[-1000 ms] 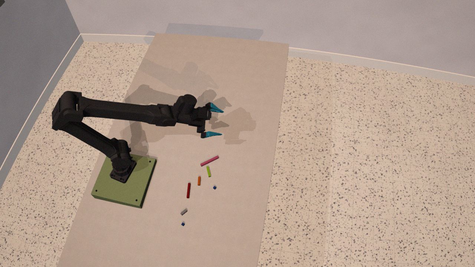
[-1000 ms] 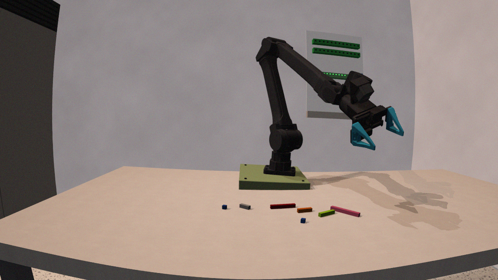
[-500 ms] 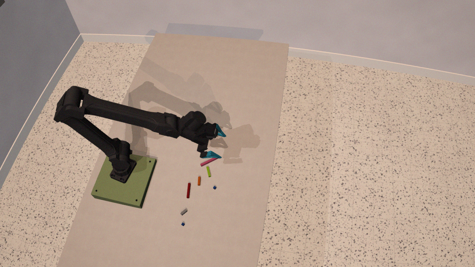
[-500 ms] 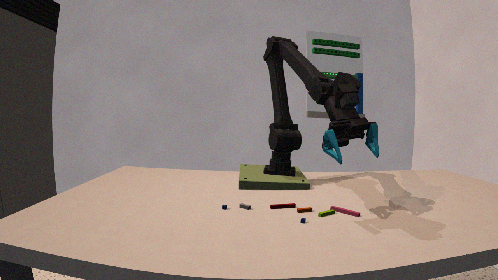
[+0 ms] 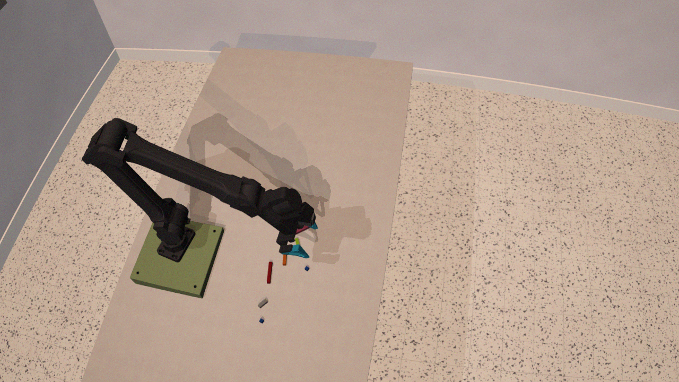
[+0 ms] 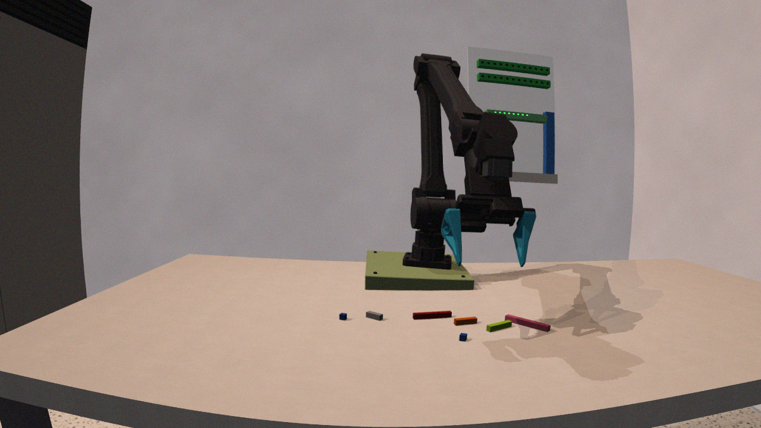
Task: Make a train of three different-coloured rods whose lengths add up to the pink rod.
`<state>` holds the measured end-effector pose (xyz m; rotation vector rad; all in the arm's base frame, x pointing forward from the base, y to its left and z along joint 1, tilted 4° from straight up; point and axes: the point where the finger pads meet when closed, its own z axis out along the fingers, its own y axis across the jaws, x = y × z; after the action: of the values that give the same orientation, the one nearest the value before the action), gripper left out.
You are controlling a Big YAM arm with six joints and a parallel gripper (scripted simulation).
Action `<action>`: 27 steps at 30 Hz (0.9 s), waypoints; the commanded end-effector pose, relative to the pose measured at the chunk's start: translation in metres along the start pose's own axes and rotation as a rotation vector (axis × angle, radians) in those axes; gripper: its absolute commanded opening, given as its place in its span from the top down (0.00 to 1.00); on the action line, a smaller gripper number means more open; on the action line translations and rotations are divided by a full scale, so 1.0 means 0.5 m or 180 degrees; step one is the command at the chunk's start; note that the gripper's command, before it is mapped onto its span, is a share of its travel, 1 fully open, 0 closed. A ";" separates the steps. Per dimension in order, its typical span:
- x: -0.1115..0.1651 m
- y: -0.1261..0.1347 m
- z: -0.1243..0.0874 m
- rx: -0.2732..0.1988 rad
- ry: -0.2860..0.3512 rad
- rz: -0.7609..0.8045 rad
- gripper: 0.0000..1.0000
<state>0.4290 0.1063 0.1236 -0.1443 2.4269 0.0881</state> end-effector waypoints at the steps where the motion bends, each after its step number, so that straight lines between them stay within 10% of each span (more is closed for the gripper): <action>1: -0.031 -0.080 0.002 0.0166 0.0151 -0.0228 0.00; 8: -0.018 -0.102 -0.009 0.0185 0.0200 -0.0315 0.00; 11: 0.052 -0.236 0.000 0.0316 0.0814 -0.0309 0.00; 18: 0.163 -0.380 -0.042 0.0219 0.1527 -0.0268 0.00; 24: 0.154 -0.379 -0.059 0.0202 0.1487 -0.0341 0.00; 27: 0.212 -0.427 -0.071 0.0097 0.1791 -0.0210 0.00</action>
<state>0.3426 -0.0945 0.0603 -0.2325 2.9893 -0.0148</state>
